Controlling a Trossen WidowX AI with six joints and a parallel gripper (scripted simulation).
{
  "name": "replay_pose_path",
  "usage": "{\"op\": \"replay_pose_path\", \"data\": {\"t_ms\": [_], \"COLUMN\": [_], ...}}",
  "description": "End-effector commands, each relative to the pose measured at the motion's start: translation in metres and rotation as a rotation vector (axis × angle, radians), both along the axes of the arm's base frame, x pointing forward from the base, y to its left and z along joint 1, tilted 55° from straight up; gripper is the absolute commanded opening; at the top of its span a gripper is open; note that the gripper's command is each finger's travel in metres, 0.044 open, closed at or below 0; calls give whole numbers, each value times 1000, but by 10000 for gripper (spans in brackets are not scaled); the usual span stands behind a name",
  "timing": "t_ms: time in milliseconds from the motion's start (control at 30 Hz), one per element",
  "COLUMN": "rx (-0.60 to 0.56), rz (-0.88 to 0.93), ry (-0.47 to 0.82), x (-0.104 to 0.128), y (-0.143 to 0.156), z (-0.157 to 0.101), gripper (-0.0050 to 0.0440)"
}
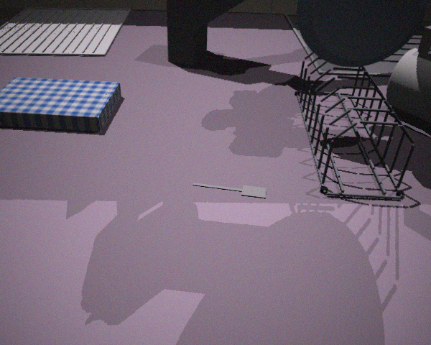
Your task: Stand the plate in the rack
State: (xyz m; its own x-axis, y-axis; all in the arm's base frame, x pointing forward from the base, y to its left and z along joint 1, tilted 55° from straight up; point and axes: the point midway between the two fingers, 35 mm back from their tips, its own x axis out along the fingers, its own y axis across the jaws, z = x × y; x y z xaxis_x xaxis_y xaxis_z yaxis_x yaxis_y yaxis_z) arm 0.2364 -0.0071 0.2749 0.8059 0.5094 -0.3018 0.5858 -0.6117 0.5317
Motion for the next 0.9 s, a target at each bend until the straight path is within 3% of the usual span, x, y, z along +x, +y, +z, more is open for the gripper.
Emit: {"op": "replay_pose_path", "data": {"t_ms": [0, 867], "rx": [-6, 0], "rz": [-8, -1], "ry": [-5, 0], "x": [0, 0], "y": [-1, 0], "z": [3, 0], "gripper": [0, 0]}}
